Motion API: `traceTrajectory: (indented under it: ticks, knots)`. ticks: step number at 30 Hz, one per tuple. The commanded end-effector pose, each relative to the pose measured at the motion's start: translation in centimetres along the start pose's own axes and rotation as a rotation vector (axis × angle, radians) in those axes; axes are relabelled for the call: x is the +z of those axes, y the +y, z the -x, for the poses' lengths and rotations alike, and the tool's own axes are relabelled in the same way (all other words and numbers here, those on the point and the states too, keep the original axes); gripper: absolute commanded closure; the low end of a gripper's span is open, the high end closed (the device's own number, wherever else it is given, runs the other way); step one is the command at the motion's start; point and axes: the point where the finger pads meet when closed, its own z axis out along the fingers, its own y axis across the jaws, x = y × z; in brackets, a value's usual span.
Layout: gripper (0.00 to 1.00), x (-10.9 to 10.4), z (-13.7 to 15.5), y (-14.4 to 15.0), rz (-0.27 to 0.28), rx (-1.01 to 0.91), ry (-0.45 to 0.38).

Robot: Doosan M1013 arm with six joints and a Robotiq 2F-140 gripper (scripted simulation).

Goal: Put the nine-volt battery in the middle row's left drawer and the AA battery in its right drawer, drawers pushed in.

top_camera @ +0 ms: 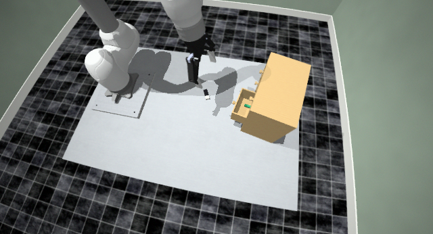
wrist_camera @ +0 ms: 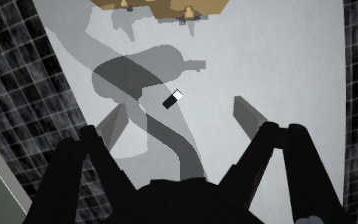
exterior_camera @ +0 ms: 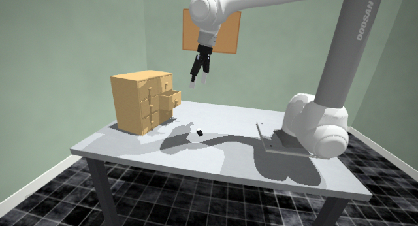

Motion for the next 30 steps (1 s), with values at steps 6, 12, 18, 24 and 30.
traceTrajectory:
  ticks: [6,12,18,24,30]
  knots:
    - [0.0,-0.23,-0.08,0.06,0.0,0.0,-0.1]
    - [0.0,-0.37,-0.1,0.06,0.0,0.0,-0.144]
    - [0.0,-0.41,-0.11,0.06,0.0,0.0,-0.155]
    - [0.0,-0.41,-0.11,0.06,0.0,0.0,-0.157]
    - [0.0,-0.41,-0.11,0.06,0.0,0.0,-0.157]
